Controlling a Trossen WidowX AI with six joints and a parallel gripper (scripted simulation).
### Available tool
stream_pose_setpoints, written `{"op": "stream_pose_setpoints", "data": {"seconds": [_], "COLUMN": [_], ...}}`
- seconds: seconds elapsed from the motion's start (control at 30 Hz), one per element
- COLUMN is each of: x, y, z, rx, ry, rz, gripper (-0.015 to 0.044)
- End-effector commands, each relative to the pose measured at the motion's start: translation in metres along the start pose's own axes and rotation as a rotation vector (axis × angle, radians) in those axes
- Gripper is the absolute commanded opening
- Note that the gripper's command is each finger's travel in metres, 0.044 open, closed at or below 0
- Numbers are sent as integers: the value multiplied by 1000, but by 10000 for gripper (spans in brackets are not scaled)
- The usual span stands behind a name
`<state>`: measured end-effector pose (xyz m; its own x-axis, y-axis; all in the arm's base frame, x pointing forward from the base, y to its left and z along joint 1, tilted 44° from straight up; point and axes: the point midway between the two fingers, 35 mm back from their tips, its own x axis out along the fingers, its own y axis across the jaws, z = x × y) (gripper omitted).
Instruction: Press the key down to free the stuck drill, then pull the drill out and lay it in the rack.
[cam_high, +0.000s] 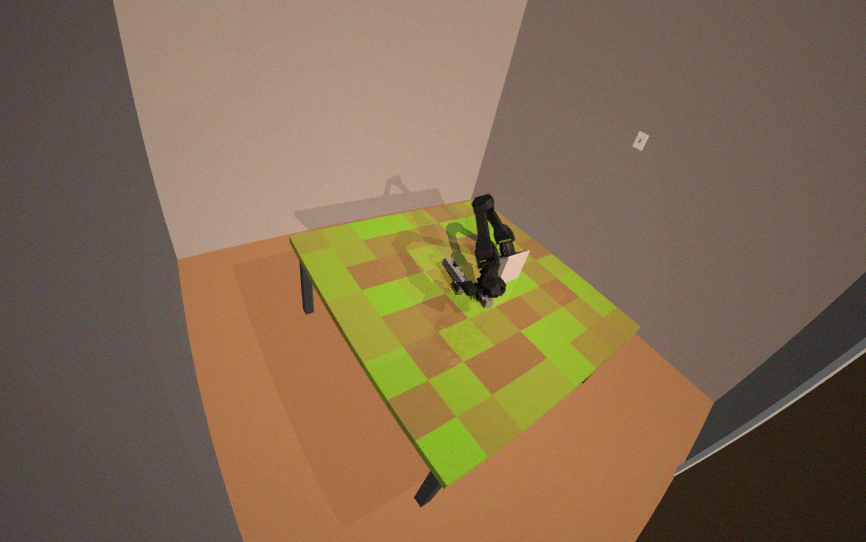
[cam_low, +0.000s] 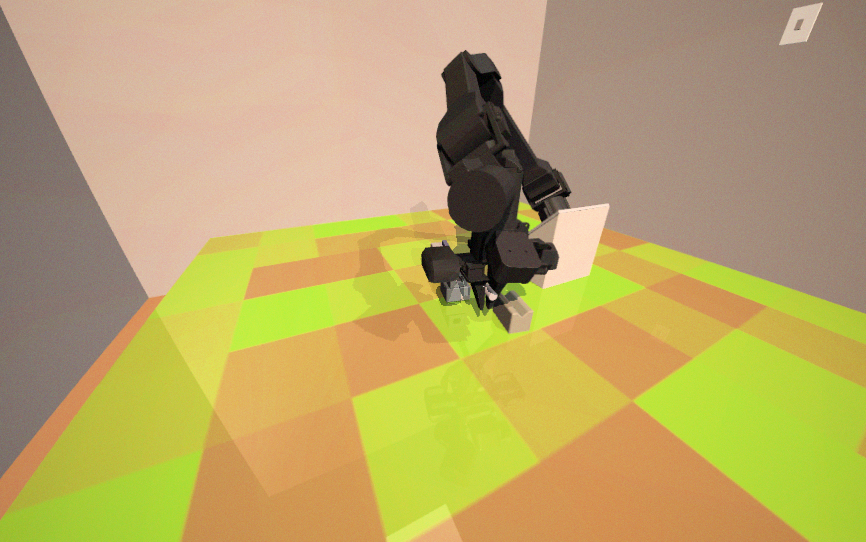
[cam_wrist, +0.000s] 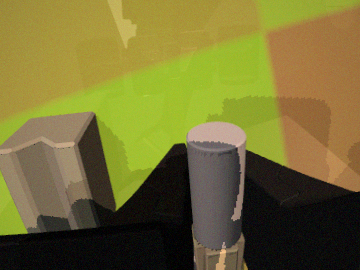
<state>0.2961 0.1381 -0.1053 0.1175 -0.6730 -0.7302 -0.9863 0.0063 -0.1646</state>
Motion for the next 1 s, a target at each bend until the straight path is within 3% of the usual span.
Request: {"op": "stream_pose_setpoints", "data": {"seconds": [0.0, 0.97], "x": [-3, 1], "y": [-1, 27], "z": [1, 7], "rx": [5, 5], "ry": [-6, -7], "rz": [-2, -1], "gripper": [0, 0]}}
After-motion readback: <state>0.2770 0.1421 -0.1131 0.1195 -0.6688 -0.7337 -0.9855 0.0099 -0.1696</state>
